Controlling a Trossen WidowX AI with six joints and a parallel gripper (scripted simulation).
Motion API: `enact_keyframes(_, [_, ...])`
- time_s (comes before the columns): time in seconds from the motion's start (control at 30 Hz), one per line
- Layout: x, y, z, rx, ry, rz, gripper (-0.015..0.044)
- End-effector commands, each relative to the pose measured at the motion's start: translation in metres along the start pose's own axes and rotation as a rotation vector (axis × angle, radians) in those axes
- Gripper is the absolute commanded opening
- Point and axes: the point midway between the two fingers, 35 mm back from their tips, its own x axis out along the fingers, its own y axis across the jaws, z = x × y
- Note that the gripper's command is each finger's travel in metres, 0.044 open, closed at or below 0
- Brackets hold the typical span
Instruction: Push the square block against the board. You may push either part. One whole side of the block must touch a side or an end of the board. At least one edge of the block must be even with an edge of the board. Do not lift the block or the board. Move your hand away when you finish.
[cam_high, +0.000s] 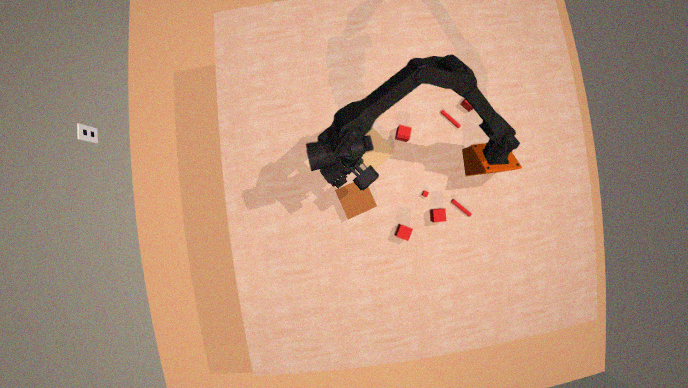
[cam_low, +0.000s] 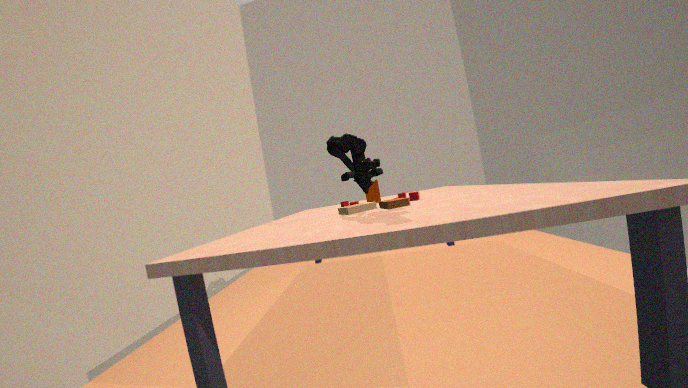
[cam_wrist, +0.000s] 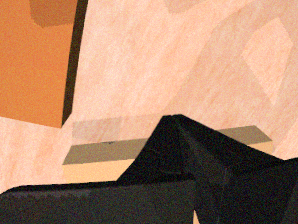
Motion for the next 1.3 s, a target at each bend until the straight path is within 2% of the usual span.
enact_keyframes(0.0, [0.017, -0.003, -0.016, -0.021, 0.084, -0.006, 0.0000])
enact_keyframes(0.17, [0.019, -0.003, -0.016, -0.020, 0.084, -0.005, 0.0000])
enact_keyframes(0.33, [0.065, -0.005, -0.019, -0.018, 0.085, -0.003, 0.0000])
enact_keyframes(0.4, [0.071, -0.005, -0.020, -0.019, 0.086, -0.005, 0.0000])
enact_keyframes(1.27, [0.070, -0.007, -0.038, -0.020, 0.087, -0.005, 0.0000])
